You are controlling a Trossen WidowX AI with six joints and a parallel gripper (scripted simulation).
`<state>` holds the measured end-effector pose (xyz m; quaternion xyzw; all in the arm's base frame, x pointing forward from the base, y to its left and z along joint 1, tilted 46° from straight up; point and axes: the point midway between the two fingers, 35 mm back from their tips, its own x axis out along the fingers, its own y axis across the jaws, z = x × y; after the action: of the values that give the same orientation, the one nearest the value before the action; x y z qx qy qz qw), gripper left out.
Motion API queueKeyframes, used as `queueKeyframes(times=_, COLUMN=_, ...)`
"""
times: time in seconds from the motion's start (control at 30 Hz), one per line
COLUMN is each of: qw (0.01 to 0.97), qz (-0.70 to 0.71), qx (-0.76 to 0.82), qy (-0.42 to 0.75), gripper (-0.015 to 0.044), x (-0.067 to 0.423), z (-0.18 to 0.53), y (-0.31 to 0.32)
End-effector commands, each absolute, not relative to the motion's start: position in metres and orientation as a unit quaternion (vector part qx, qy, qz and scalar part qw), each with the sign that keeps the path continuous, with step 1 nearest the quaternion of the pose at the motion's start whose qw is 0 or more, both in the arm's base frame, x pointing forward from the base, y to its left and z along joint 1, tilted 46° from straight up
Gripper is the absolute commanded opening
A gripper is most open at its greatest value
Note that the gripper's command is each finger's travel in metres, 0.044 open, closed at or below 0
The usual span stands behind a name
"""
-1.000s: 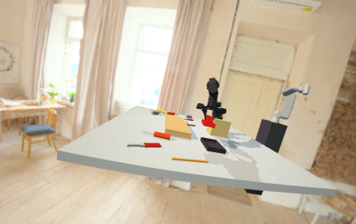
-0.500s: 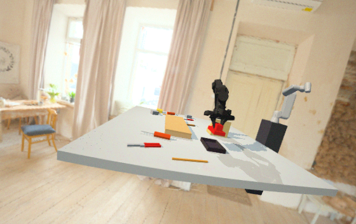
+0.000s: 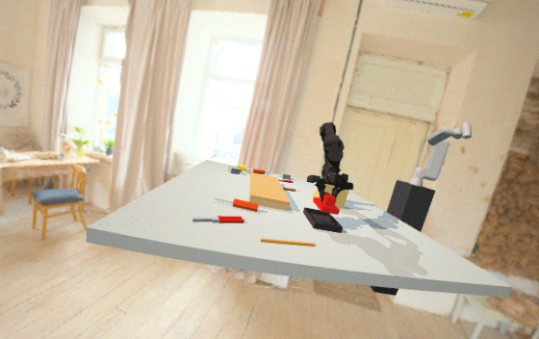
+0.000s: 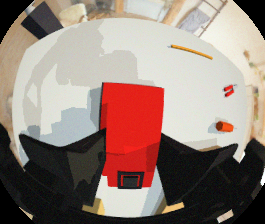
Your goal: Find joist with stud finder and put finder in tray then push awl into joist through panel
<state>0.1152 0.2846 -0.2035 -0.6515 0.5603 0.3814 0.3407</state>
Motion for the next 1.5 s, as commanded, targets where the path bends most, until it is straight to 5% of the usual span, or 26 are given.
queueKeyframes(times=0.0, qw=0.341, qz=0.382, qx=-0.653, qy=0.558, gripper=0.0000, x=0.116, z=-0.208, y=0.280)
queueKeyframes(times=1.1, qw=0.340, qz=0.381, qx=-0.654, qy=0.558, gripper=0.0000, x=0.122, z=-0.245, y=0.240)
queueKeyframes(times=1.47, qw=0.340, qz=0.380, qx=-0.652, qy=0.561, gripper=0.0289, x=0.121, z=-0.245, y=0.241)
